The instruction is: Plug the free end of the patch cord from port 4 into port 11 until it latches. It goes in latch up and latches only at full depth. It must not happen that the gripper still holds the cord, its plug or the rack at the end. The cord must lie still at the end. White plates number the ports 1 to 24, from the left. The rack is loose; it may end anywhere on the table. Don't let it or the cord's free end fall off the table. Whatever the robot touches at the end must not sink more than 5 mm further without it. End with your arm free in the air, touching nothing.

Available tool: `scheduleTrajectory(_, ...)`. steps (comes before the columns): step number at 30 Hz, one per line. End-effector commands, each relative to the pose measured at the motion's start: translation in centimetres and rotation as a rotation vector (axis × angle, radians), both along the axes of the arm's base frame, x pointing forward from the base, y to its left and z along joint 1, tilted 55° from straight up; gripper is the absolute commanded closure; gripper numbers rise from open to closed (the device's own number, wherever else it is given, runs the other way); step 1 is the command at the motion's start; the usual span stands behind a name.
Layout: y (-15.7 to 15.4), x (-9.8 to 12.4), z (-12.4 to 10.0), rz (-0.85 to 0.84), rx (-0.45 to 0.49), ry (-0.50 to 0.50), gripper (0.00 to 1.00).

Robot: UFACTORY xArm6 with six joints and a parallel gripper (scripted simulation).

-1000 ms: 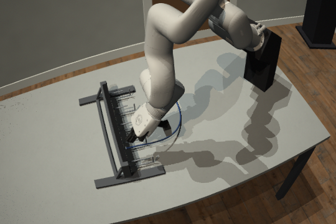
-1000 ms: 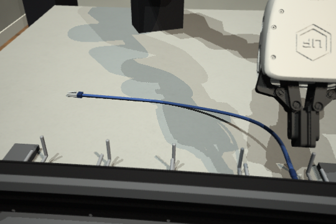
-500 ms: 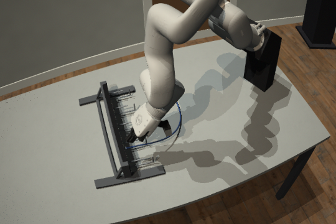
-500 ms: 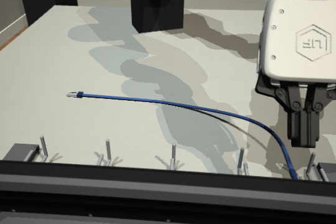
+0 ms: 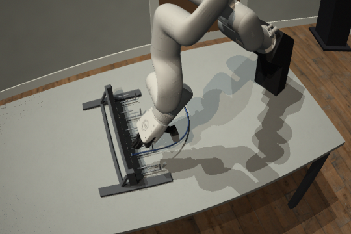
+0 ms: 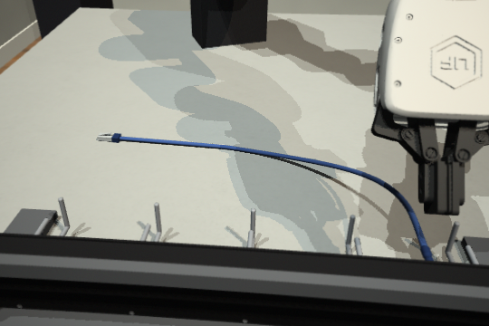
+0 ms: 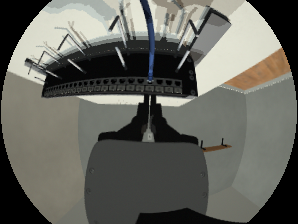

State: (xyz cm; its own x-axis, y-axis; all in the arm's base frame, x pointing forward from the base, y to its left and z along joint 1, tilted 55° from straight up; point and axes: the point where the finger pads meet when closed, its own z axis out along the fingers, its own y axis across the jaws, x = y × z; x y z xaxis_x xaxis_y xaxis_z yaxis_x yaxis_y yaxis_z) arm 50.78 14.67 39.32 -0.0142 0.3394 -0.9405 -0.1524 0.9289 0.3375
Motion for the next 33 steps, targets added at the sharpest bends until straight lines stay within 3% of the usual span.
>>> scheduleTrajectory(1,0.0,0.0,0.1,0.000,0.001,-0.002,1.00)
scheduleTrajectory(18,-0.1,-0.6,0.1,0.000,0.001,-0.002,1.00)
scheduleTrajectory(22,-0.4,-2.7,0.0,0.000,0.001,-0.002,1.00)
scheduleTrajectory(24,-0.4,-2.7,0.0,0.000,0.001,-0.002,1.00)
scheduleTrajectory(33,-1.5,-10.0,-0.3,0.000,0.001,-0.002,1.00)
